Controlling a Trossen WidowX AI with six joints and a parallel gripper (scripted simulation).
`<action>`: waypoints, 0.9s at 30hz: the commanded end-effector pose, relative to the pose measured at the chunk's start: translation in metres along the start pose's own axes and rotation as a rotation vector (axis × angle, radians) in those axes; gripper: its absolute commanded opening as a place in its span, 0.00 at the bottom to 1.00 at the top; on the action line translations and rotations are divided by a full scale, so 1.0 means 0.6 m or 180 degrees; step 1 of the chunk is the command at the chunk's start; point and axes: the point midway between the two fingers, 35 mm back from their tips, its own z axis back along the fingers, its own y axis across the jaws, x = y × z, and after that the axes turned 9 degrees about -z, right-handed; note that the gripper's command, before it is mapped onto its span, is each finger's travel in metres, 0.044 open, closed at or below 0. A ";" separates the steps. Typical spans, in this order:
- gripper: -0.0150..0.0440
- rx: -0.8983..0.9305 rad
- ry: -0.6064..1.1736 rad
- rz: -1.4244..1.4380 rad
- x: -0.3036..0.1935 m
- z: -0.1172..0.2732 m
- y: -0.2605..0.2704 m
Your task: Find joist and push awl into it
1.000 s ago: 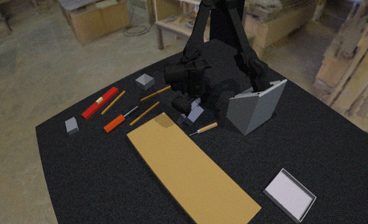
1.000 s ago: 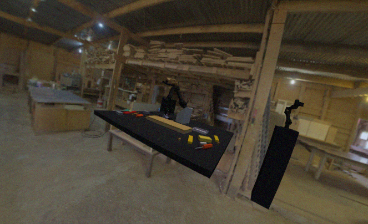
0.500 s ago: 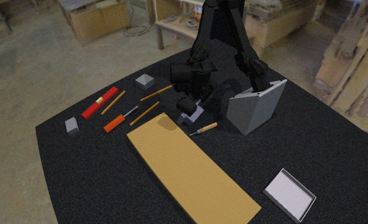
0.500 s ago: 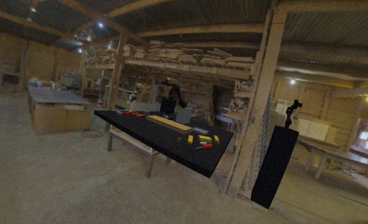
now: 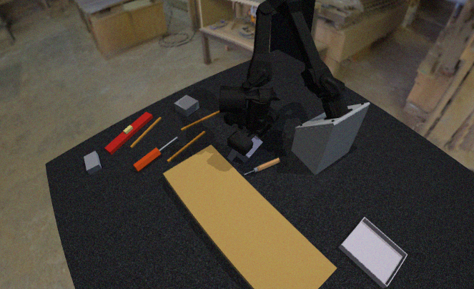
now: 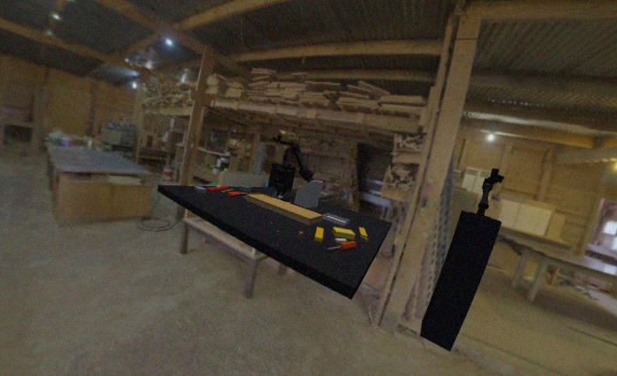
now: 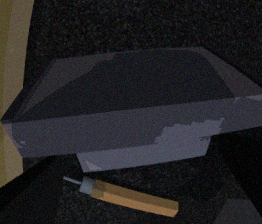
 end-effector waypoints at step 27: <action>0.85 -0.0009 0.0005 0.0039 -0.007 -0.042 -0.006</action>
